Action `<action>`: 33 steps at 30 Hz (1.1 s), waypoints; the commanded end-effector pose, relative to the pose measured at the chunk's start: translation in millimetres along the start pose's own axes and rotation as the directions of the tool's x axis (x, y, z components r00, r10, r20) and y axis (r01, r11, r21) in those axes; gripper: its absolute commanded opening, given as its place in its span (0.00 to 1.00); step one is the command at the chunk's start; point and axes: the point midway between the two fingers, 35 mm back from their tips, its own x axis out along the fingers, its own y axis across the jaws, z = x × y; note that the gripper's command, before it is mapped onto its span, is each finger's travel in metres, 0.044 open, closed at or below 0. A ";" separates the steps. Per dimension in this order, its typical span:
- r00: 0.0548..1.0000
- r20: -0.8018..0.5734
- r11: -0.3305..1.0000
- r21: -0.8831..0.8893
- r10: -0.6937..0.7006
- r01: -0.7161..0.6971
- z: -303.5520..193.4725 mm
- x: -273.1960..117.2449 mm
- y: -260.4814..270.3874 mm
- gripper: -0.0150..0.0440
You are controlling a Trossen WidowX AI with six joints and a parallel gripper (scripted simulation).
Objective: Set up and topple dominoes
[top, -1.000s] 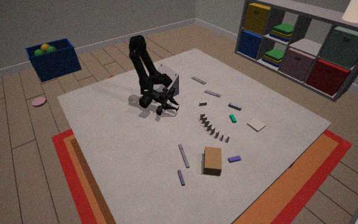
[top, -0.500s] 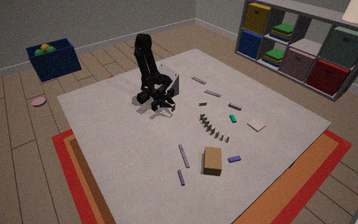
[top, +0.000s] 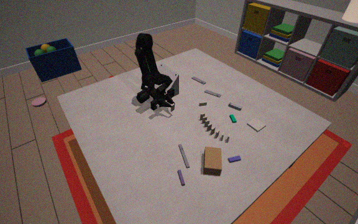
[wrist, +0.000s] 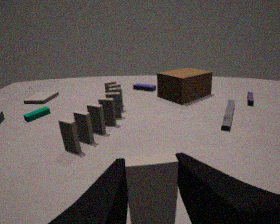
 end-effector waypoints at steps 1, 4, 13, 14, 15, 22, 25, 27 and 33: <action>1.000 0.004 1.000 -0.004 0.000 0.000 0.4 0.0 1.0 0.44; 1.000 0.004 1.000 -0.004 0.000 0.000 0.4 0.0 1.0 0.44; 1.000 0.003 1.000 -0.003 0.000 0.000 -6.3 1.9 -0.5 0.44; 1.000 0.003 1.000 -0.003 0.000 0.000 -7.2 2.1 -0.7 0.44; 1.000 0.003 1.000 -0.003 0.000 0.000 -8.1 2.4 -0.8 0.44; 1.000 0.002 1.000 -0.002 0.000 0.000 -14.5 4.2 -1.4 0.44; 1.000 0.002 1.000 -0.001 0.000 0.000 -17.3 5.0 -1.5 0.44; 1.000 0.002 1.000 -0.001 0.000 0.000 -19.2 5.5 -1.4 0.44; 1.000 0.001 1.000 0.000 0.000 0.000 -24.7 7.1 -0.9 0.44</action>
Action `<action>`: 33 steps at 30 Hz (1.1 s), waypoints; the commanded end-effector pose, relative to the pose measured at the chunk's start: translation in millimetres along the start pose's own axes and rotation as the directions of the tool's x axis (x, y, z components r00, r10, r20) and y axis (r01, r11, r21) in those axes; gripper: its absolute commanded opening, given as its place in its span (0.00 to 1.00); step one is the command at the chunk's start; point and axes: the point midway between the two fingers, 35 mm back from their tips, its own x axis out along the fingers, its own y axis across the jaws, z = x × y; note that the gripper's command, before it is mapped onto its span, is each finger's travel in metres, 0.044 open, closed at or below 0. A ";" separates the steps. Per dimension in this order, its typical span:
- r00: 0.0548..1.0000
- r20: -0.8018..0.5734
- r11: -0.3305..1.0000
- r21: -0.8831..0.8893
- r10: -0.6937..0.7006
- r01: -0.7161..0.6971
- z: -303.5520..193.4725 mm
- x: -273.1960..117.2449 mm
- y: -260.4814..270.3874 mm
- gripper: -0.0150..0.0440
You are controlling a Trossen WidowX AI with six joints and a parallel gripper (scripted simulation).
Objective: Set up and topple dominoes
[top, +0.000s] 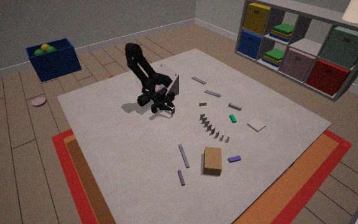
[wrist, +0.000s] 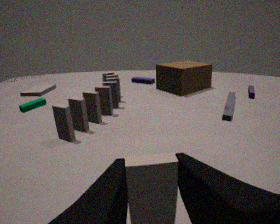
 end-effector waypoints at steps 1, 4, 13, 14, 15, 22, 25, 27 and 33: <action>1.000 0.000 1.000 0.008 0.001 -0.001 -3.4 1.1 0.8 0.44; 1.000 -0.001 1.000 0.008 0.001 -0.001 -6.2 1.8 1.3 0.44; 1.000 -0.001 1.000 0.009 0.001 -0.001 -14.3 4.2 3.5 0.44; 1.000 -0.002 1.000 0.010 0.001 -0.001 -15.2 4.4 3.9 0.44; 1.000 -0.002 1.000 0.010 0.001 -0.001 -16.0 4.7 4.2 0.44; 1.000 -0.002 1.000 0.010 0.002 -0.002 -17.3 5.1 4.7 0.44; 1.000 -0.002 1.000 0.010 0.002 -0.002 -17.3 5.1 4.7 0.44; 1.000 -0.002 1.000 0.010 0.002 -0.002 -17.3 5.1 4.7 0.44; 1.000 -0.002 1.000 0.010 0.002 -0.002 -17.3 5.1 4.7 0.66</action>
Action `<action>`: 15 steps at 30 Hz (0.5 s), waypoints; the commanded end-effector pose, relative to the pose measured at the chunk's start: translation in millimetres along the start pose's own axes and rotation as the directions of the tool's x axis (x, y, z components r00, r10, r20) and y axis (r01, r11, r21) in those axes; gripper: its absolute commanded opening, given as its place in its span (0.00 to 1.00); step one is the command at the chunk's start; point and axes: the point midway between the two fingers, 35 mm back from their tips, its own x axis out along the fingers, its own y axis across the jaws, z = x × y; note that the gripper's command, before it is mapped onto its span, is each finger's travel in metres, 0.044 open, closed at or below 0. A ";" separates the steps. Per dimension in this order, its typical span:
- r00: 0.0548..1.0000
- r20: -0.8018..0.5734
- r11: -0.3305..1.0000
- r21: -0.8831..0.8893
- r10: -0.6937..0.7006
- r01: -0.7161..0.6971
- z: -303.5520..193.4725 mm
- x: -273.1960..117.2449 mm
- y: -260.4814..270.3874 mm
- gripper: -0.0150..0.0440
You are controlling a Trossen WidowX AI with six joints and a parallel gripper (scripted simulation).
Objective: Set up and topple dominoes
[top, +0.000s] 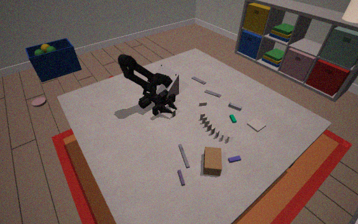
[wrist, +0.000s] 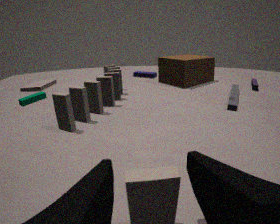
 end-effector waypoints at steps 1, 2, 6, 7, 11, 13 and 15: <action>1.000 -0.003 1.000 0.001 -0.001 0.001 -0.7 0.1 -0.4 0.70; 1.000 -0.003 1.000 0.001 -0.001 0.001 -0.7 0.1 -0.4 0.75; 1.000 -0.003 1.000 0.001 -0.001 0.001 -0.7 0.1 -0.4 0.93; 1.000 -0.003 1.000 0.001 -0.001 0.001 -0.7 0.1 -0.4 0.97; 1.000 -0.003 1.000 0.001 0.000 0.000 -0.2 0.1 -0.6 1.00; 1.000 -0.003 1.000 0.002 0.003 -0.003 3.8 0.0 -2.2 1.00; 1.000 -0.003 1.000 0.003 0.007 -0.007 10.1 -0.2 -4.2 1.00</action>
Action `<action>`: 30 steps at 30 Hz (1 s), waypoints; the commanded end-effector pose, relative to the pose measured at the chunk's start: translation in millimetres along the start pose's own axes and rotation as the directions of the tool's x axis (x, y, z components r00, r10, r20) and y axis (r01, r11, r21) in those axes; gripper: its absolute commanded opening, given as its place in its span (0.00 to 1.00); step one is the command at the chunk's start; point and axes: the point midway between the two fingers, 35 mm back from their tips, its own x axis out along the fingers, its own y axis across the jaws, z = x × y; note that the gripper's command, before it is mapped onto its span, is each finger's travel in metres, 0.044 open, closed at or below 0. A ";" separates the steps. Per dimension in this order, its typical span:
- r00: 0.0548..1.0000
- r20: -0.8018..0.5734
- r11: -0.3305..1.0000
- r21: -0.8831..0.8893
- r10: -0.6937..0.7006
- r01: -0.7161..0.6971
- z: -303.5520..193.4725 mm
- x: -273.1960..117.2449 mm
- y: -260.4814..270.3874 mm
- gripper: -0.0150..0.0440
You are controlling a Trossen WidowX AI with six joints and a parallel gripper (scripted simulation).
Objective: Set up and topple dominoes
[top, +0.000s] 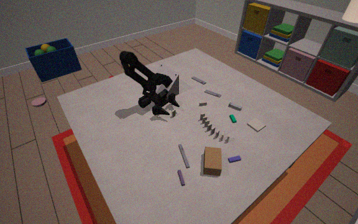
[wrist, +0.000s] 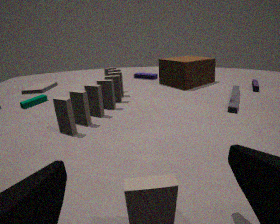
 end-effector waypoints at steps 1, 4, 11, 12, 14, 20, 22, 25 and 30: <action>1.000 -0.002 1.000 -0.005 0.003 -0.003 8.4 -0.5 -3.4 1.00; 1.000 -0.002 1.000 -0.003 0.009 -0.009 18.1 -1.2 -4.7 1.00; 1.000 -0.001 1.000 0.001 0.021 -0.021 40.3 -3.7 -2.8 1.00; 1.000 -0.001 1.000 0.001 0.022 -0.022 42.7 -4.0 -2.1 1.00; 1.000 0.000 1.000 0.002 0.023 -0.023 44.7 -4.3 -1.4 1.00; 0.994 -0.038 0.980 0.175 0.099 -0.091 44.3 5.9 -15.5 1.00; 0.982 -0.078 0.953 0.265 0.175 -0.148 43.8 15.6 -12.8 1.00; 0.947 -0.136 0.898 0.381 0.291 -0.221 45.7 29.6 -6.1 1.00; 0.846 -0.236 0.792 0.531 0.479 -0.301 54.5 47.4 12.9 1.00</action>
